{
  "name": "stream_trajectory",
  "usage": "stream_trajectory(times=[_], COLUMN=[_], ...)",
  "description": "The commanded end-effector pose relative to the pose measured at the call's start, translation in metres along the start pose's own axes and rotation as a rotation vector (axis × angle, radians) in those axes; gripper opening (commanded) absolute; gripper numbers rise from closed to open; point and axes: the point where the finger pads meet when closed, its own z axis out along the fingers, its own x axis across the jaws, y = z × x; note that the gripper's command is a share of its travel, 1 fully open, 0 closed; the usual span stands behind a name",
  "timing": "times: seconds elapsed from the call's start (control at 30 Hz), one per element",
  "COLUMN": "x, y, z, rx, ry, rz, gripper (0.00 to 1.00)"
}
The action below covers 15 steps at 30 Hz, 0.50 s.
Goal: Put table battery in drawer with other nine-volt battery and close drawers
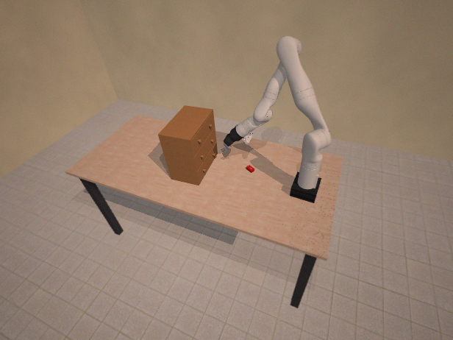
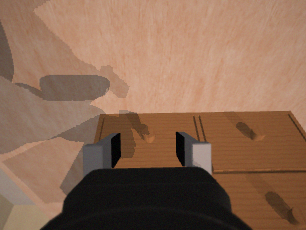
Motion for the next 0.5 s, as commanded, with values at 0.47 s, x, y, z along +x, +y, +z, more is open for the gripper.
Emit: stream_trajectory(times=[0.47], x=[-0.0001], y=[0.0004], z=[0.0001], rx=[-0.002], ry=[0.0], rz=[0.0], gripper=[0.67])
